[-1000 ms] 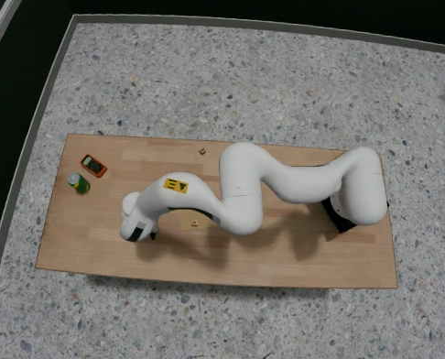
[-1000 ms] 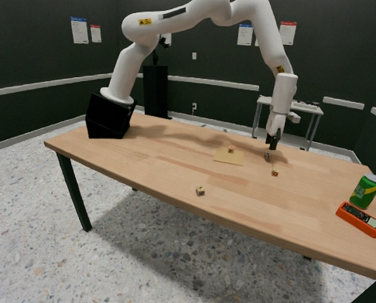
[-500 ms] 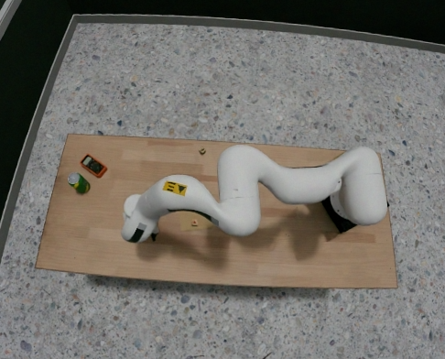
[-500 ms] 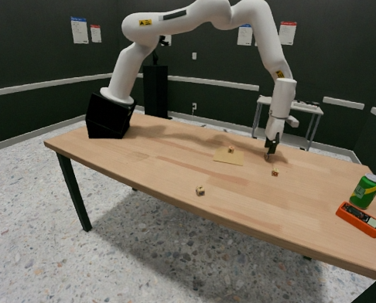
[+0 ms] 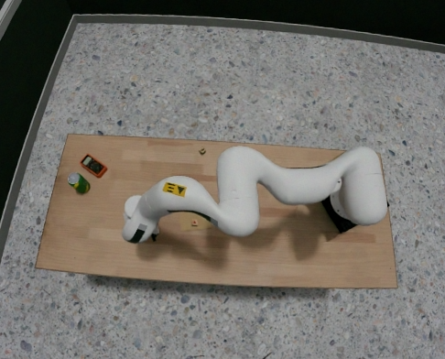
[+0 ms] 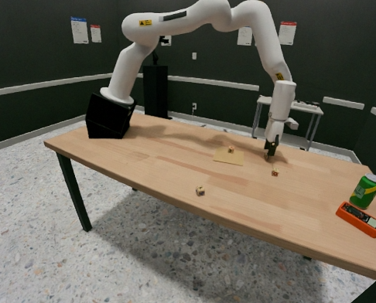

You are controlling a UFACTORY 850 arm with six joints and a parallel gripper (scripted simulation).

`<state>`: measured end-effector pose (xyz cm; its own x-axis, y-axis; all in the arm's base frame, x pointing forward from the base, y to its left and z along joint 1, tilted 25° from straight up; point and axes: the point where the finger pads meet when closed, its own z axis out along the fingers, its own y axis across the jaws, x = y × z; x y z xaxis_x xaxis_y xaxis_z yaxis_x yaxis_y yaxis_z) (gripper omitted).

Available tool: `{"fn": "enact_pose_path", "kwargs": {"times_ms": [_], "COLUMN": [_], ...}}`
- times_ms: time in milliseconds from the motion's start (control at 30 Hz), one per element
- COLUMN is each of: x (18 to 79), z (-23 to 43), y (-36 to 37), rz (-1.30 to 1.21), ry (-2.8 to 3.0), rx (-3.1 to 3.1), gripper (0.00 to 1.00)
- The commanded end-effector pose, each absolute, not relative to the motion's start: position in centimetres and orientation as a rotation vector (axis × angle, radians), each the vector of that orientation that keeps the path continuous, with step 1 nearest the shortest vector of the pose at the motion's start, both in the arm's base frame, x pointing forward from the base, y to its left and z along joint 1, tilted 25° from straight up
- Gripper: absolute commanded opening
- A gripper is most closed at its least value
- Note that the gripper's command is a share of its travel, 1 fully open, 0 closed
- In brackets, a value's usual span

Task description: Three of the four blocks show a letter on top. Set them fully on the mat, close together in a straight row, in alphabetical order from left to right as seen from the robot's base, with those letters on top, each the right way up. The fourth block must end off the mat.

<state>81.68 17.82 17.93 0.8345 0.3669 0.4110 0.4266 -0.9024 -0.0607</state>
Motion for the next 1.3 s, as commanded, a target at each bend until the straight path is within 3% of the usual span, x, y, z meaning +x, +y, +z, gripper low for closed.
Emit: {"fn": "enact_pose_path", "kwargs": {"times_ms": [0,1267], "x": [81.8,82.8], "z": [18.0,15.3], "y": [17.8,18.5], "rz": [-0.600,-0.600], "ry": [-0.623,-0.623], "rx": [-2.864,-2.864], "gripper": [0.64,0.64]}}
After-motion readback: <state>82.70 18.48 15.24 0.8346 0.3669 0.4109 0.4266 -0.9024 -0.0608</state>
